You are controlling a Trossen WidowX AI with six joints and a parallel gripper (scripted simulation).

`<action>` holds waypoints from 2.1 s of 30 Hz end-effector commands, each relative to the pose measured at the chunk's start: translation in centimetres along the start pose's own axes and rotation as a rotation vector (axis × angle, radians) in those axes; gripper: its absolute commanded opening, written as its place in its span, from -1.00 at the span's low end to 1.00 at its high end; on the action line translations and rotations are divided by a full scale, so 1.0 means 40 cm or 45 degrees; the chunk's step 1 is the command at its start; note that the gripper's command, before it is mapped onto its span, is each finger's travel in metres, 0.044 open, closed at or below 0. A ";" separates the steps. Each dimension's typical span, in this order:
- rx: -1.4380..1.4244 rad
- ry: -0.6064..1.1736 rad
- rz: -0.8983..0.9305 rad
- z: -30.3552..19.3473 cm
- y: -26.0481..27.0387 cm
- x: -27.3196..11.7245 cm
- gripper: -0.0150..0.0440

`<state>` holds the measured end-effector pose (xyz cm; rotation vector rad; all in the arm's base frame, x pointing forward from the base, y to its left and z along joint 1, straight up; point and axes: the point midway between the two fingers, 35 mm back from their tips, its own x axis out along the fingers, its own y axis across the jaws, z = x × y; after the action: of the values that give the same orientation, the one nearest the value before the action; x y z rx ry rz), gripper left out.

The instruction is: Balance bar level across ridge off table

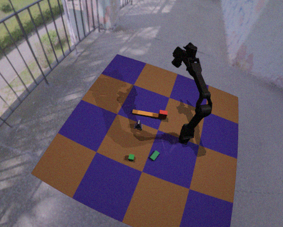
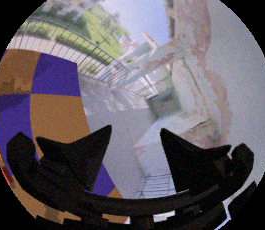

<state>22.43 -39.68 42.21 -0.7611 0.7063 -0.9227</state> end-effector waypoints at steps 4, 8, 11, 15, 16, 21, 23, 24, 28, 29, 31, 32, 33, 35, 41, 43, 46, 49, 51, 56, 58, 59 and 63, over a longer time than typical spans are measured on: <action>0.021 0.028 0.286 0.031 0.177 0.005 0.58; 0.021 0.055 0.443 0.044 0.274 -0.008 0.58; 0.015 0.081 0.559 0.053 0.345 -0.025 0.58; 0.007 0.114 0.701 0.063 0.432 -0.055 0.58; 0.005 0.122 0.733 0.065 0.452 -0.063 0.58; -0.012 0.170 0.892 0.074 0.548 -0.112 0.58; -0.022 0.193 0.953 0.075 0.584 -0.134 0.58; -0.032 0.208 0.986 0.074 0.602 -0.146 0.58; -0.076 0.276 1.120 0.067 0.672 -0.198 0.58; -0.089 0.294 1.152 0.064 0.689 -0.211 0.58; -0.115 0.332 1.214 0.059 0.719 -0.240 0.58; -0.130 0.351 1.245 0.056 0.734 -0.255 0.58; -0.144 0.371 1.275 0.052 0.748 -0.270 0.58; -0.175 0.412 1.333 0.045 0.774 -0.300 0.58; -0.280 0.546 1.491 0.018 0.838 -0.396 0.58; -0.320 0.594 1.537 0.008 0.854 -0.428 0.58; -0.367 0.650 1.587 -0.004 0.870 -0.465 0.58; -0.370 0.654 1.590 -0.005 0.871 -0.468 0.58; -0.370 0.654 1.590 -0.006 0.873 -0.467 0.58; -0.370 0.654 1.590 -0.028 0.919 -0.450 0.58; -0.370 0.653 1.590 -0.044 0.947 -0.440 0.58; -0.370 0.653 1.590 -0.052 0.962 -0.436 0.58; -0.370 0.654 1.590 -0.089 1.017 -0.422 0.58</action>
<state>29.77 -9.86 12.55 -0.1965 1.5282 0.1655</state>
